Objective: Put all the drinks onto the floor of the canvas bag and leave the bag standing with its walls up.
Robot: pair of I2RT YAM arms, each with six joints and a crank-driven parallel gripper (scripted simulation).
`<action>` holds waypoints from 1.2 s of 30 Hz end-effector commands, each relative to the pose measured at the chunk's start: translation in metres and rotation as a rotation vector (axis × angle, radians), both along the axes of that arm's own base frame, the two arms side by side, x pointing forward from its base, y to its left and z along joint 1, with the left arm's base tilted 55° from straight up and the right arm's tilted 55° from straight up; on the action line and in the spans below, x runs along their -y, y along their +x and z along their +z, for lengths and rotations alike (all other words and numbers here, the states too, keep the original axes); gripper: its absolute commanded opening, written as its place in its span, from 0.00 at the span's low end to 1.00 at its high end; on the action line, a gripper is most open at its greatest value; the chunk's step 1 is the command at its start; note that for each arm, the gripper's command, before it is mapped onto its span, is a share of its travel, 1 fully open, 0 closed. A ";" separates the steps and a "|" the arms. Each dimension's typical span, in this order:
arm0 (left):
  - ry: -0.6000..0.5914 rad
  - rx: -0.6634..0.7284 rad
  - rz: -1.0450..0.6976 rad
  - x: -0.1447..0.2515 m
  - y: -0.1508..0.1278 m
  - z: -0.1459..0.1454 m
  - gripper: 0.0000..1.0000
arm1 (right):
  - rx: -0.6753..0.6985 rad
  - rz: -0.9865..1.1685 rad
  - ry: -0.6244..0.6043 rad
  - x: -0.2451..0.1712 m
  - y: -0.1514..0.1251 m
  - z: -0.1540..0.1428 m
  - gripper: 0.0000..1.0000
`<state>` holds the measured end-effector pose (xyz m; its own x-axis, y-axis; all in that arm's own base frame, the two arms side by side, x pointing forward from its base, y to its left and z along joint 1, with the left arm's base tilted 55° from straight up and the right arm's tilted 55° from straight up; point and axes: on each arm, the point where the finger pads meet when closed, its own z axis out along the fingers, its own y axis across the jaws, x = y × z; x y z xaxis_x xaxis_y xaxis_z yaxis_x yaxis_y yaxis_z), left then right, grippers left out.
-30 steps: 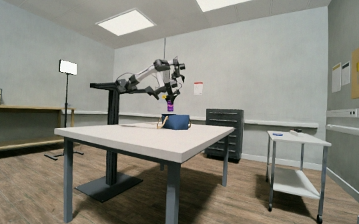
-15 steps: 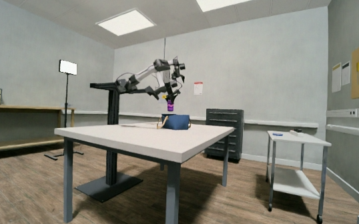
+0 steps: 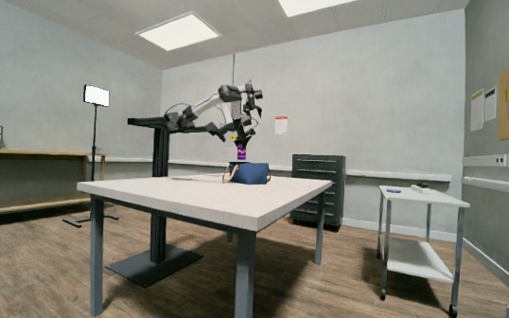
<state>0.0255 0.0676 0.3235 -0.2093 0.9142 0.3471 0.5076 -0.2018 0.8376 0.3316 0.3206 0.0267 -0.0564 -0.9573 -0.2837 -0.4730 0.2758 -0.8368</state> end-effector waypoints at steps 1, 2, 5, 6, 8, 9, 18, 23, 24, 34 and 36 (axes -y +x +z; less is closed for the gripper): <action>-0.005 0.051 0.000 0.006 -0.013 0.009 1.00 | 0.027 0.030 0.086 -0.016 0.009 0.006 0.74; -0.005 0.051 0.000 0.006 -0.013 0.009 1.00 | 0.031 0.040 0.094 -0.021 0.008 0.008 0.74; -0.005 0.051 0.000 0.006 -0.013 0.009 1.00 | 0.040 0.054 0.110 -0.027 0.004 0.017 0.74; -0.005 0.051 0.000 0.006 -0.013 0.009 1.00 | 0.040 0.054 0.110 -0.027 0.004 0.017 0.74; -0.005 0.051 0.000 0.006 -0.013 0.009 1.00 | 0.031 0.034 0.090 -0.016 0.016 0.004 0.74; -0.005 0.051 0.000 0.006 -0.013 0.009 1.00 | 0.027 0.033 0.082 -0.013 0.016 0.000 0.74; -0.005 0.051 0.000 0.006 -0.013 0.009 1.00 | 0.036 0.048 0.095 -0.016 0.022 0.000 0.74; -0.005 0.051 0.000 0.006 -0.013 0.009 1.00 | 0.039 0.051 0.102 -0.018 0.023 0.003 0.74; -0.005 0.051 0.000 0.006 -0.013 0.009 1.00 | 0.039 0.051 0.102 -0.018 0.023 0.003 0.74; -0.005 0.051 0.000 0.006 -0.013 0.009 1.00 | 0.049 0.043 0.110 -0.013 0.043 -0.004 0.74; -0.005 0.051 0.000 0.006 -0.013 0.009 1.00 | 0.048 0.053 0.107 -0.016 0.042 -0.006 0.74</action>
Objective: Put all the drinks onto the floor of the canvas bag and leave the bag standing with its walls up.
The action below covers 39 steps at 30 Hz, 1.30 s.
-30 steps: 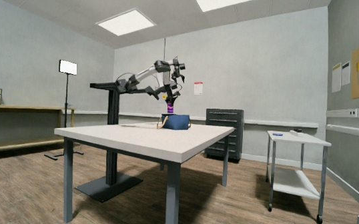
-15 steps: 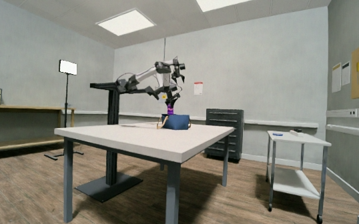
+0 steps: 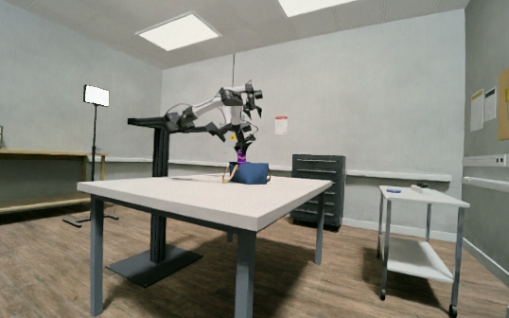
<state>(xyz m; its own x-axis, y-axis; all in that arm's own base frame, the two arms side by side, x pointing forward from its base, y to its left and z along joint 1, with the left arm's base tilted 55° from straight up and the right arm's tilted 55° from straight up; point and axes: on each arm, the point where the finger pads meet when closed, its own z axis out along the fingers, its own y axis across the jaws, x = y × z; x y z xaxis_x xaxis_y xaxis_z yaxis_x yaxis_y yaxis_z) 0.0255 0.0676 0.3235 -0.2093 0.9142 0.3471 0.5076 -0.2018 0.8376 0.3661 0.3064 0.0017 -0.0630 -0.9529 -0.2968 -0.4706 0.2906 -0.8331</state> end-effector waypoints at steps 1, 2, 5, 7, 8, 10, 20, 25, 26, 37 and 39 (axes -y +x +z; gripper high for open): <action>-0.005 0.051 0.000 0.006 -0.013 0.009 1.00 | 0.045 0.052 0.087 -0.026 0.011 0.015 0.74; -0.005 0.051 0.000 0.006 -0.013 0.009 1.00 | 0.050 0.046 0.095 -0.024 0.014 0.018 0.74; -0.005 0.051 0.000 0.006 -0.013 0.009 1.00 | 0.052 0.061 0.099 -0.031 0.007 0.022 0.74; -0.005 0.051 0.000 0.006 -0.013 0.009 1.00 | 0.046 0.042 0.086 -0.021 0.018 0.011 0.74; -0.005 0.051 0.000 0.006 -0.013 0.009 1.00 | 0.043 0.043 0.081 -0.019 0.019 0.010 0.74; -0.005 0.051 0.000 0.006 -0.013 0.009 1.00 | 0.048 0.058 0.087 -0.025 0.016 0.013 0.74; -0.005 0.051 0.000 0.006 -0.013 0.009 1.00 | 0.056 0.060 0.098 -0.025 0.025 0.012 0.74; -0.005 0.051 0.000 0.006 -0.013 0.009 1.00 | 0.048 0.045 0.081 -0.014 0.035 -0.001 0.74; -0.005 0.051 0.000 0.006 -0.013 0.009 1.00 | 0.052 0.055 0.086 -0.018 0.033 0.002 0.74; -0.005 0.051 0.000 0.006 -0.013 0.009 1.00 | 0.059 0.064 0.096 -0.020 0.040 0.001 0.74; -0.005 0.051 0.000 0.006 -0.013 0.009 1.00 | 0.059 0.064 0.096 -0.020 0.040 0.001 0.74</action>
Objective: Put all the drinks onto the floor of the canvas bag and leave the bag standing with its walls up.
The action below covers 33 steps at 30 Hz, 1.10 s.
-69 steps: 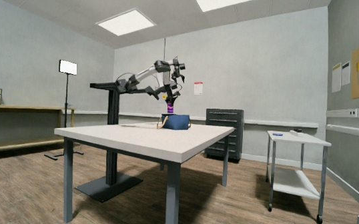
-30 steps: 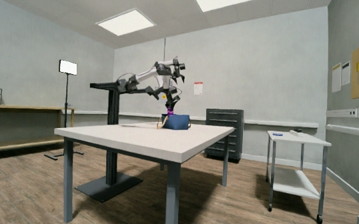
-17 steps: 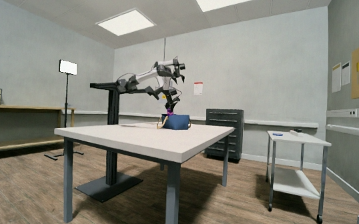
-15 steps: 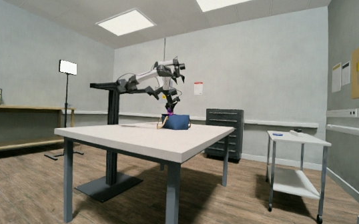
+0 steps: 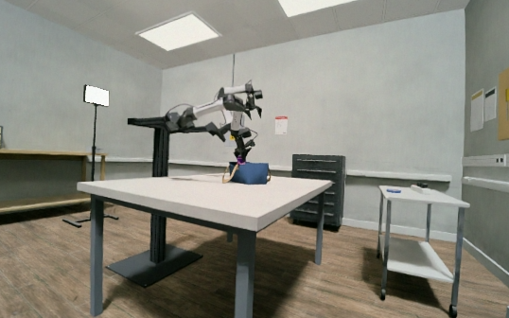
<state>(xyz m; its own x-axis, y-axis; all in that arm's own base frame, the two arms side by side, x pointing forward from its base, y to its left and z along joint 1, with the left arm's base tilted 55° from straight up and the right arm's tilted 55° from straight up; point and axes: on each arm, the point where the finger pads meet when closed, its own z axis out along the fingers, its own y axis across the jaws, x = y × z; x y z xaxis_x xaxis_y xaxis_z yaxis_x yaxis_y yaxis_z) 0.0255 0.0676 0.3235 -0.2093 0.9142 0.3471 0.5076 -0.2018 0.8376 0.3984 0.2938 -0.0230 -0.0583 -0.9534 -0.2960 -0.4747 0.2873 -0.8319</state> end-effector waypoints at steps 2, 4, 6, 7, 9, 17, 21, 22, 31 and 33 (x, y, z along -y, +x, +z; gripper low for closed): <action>-0.005 0.051 0.000 0.006 -0.013 0.009 1.00 | 0.055 0.039 0.084 -0.021 0.018 0.015 0.74; -0.005 0.051 0.000 0.006 -0.013 0.009 1.00 | 0.057 0.047 0.084 -0.023 0.018 0.017 0.74; -0.005 0.051 0.000 0.006 -0.013 0.009 1.00 | 0.053 0.060 0.080 -0.027 0.015 0.012 0.74; -0.005 0.051 0.000 0.006 -0.013 0.009 1.00 | 0.055 0.059 0.082 -0.027 0.017 0.012 0.74; -0.005 0.051 0.000 0.006 -0.013 0.009 1.00 | 0.060 0.040 0.088 -0.019 0.025 0.014 0.74; -0.005 0.051 0.000 0.006 -0.013 0.009 1.00 | 0.063 0.058 0.091 -0.025 0.023 0.014 0.74; -0.005 0.051 0.000 0.006 -0.013 0.009 1.00 | 0.059 0.050 0.079 -0.017 0.032 0.005 0.74; -0.005 0.051 0.000 0.006 -0.013 0.009 1.00 | 0.057 0.056 0.078 -0.019 0.031 0.004 0.74; -0.005 0.051 0.000 0.006 -0.013 0.009 1.00 | 0.081 0.080 0.108 -0.033 0.031 0.020 0.74; -0.005 0.051 0.000 0.006 -0.013 0.009 1.00 | 0.081 0.080 0.107 -0.033 0.031 0.019 0.74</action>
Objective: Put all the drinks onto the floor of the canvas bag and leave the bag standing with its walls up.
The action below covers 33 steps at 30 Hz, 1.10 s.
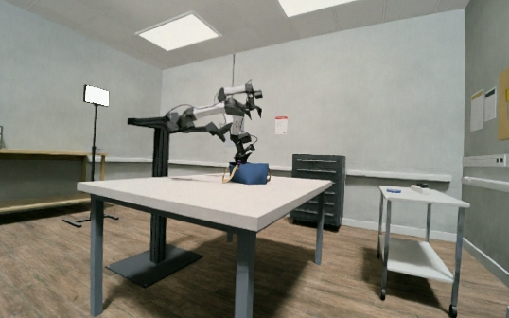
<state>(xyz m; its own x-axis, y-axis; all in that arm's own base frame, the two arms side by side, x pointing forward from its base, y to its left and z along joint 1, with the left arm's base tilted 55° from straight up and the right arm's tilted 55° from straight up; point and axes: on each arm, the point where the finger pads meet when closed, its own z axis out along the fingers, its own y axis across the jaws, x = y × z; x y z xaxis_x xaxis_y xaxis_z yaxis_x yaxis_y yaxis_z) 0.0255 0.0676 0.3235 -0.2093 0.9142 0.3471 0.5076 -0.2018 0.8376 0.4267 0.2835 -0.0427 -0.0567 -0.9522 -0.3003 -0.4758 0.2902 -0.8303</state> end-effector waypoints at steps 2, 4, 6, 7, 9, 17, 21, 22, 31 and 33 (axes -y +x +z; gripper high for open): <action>-0.005 0.051 0.000 0.006 -0.013 0.009 1.00 | 0.082 0.078 0.102 -0.043 0.003 0.038 0.74; -0.005 0.051 0.000 0.006 -0.013 0.009 1.00 | 0.056 0.075 0.072 -0.037 0.003 0.017 0.74; -0.005 0.051 0.000 0.006 -0.013 0.009 1.00 | 0.065 0.041 0.080 -0.021 0.015 0.023 0.74; -0.005 0.051 0.000 0.006 -0.013 0.009 1.00 | 0.058 0.038 0.073 -0.020 0.016 0.017 0.74; -0.005 0.051 0.000 0.006 -0.013 0.009 1.00 | 0.061 0.056 0.077 -0.027 0.011 0.019 0.74; -0.005 0.051 0.000 0.006 -0.013 0.009 1.00 | 0.068 0.071 0.088 -0.035 0.009 0.023 0.74; -0.005 0.051 0.000 0.006 -0.013 0.009 1.00 | 0.051 0.046 0.069 -0.019 0.018 0.008 0.74; -0.005 0.051 0.000 0.006 -0.013 0.009 1.00 | 0.064 0.044 0.080 -0.020 0.021 0.018 0.74; -0.005 0.051 0.000 0.006 -0.013 0.009 1.00 | 0.063 0.051 0.077 -0.021 0.024 0.014 0.74; -0.005 0.051 0.000 0.006 -0.013 0.009 1.00 | 0.068 0.047 0.082 -0.021 0.025 0.017 0.74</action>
